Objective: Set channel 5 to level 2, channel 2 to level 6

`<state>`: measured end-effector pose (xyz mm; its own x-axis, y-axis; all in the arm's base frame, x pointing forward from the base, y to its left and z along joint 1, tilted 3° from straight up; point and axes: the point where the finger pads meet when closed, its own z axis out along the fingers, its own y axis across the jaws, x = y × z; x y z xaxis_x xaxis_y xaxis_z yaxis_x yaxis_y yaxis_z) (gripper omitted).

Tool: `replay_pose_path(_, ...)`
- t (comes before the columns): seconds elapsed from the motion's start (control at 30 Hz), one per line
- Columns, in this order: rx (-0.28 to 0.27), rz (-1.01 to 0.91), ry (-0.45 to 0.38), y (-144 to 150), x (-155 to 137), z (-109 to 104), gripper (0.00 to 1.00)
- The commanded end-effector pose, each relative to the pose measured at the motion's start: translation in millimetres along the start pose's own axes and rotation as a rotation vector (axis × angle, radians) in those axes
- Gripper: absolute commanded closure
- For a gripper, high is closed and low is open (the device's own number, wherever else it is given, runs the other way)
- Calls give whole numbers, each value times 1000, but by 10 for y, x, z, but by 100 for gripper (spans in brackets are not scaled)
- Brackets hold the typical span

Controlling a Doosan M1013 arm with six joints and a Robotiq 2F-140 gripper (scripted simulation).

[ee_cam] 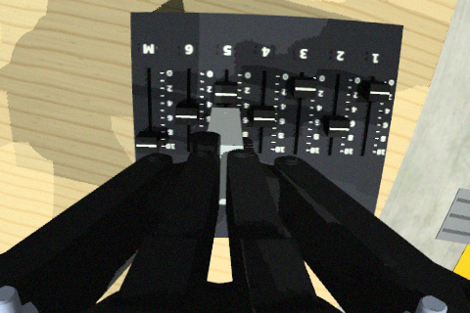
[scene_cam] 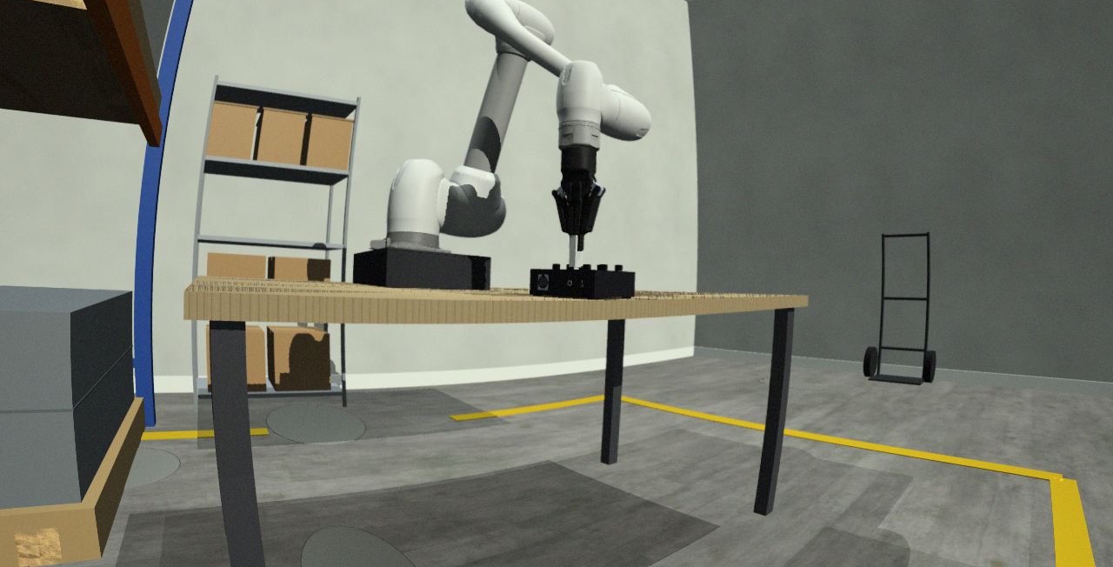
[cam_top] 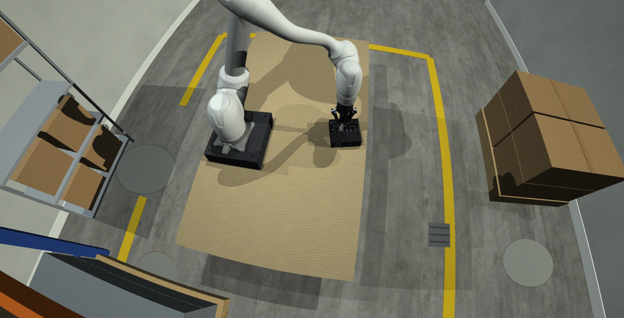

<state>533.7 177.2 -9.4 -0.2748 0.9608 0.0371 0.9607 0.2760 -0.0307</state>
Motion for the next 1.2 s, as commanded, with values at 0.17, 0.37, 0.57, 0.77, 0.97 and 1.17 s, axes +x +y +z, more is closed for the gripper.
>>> replay_pose_path(0.17, 0, 0, 0, 0, -18, -1, 90)
replay_pose_path(0.37, 0, 0, 0, 0, -18, -26, 90)
replay_pose_path(0.57, 0, 0, 0, 0, -18, -165, 90)
replay_pose_path(0.77, 0, 0, 0, 0, -18, -338, 90)
replay_pose_path(0.97, 0, 0, 0, 0, -18, -394, 90)
replay_pose_path(1.17, 0, 0, 0, 0, -18, -401, 90)
